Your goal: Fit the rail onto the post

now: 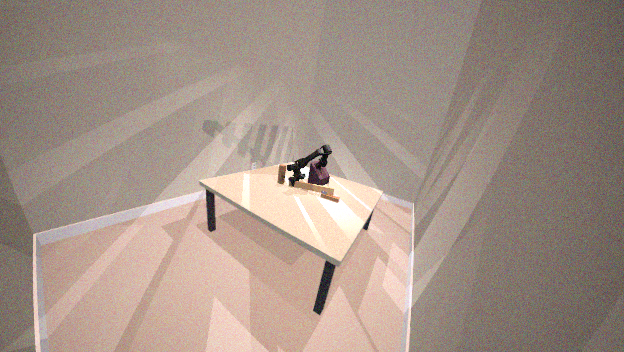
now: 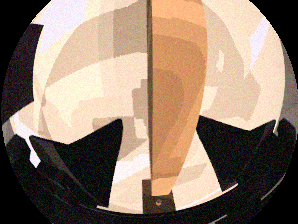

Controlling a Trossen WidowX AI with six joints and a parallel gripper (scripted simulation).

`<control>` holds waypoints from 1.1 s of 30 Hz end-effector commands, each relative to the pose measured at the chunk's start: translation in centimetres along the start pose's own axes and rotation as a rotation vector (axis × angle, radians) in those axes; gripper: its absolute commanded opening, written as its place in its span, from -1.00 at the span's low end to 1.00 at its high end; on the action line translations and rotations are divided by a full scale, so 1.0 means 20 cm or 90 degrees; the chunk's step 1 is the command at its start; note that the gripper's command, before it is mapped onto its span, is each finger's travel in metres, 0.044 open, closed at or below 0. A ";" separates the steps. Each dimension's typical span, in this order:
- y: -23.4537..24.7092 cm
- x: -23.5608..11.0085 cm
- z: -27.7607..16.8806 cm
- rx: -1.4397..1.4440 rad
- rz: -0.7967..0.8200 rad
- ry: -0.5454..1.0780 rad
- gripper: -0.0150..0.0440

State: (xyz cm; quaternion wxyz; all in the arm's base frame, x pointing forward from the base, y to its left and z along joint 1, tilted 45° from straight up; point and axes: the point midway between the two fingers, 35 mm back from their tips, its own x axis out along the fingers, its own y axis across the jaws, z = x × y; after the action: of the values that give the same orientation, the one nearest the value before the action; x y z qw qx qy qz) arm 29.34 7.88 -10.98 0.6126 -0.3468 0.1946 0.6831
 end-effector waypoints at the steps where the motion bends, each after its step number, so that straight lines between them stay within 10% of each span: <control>1: 0.01 0.00 0.00 0.005 0.000 -0.003 0.38; 8: 0.01 0.00 0.00 0.005 0.000 -0.003 -0.25; 16: 0.01 0.00 0.00 0.005 0.000 -0.003 -0.49; 33: 0.00 -0.01 0.00 0.005 0.000 -0.003 -0.49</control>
State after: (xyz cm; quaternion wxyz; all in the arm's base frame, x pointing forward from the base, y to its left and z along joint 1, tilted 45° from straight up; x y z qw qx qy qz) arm 29.20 7.88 -10.99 0.6132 -0.3431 0.1977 0.6835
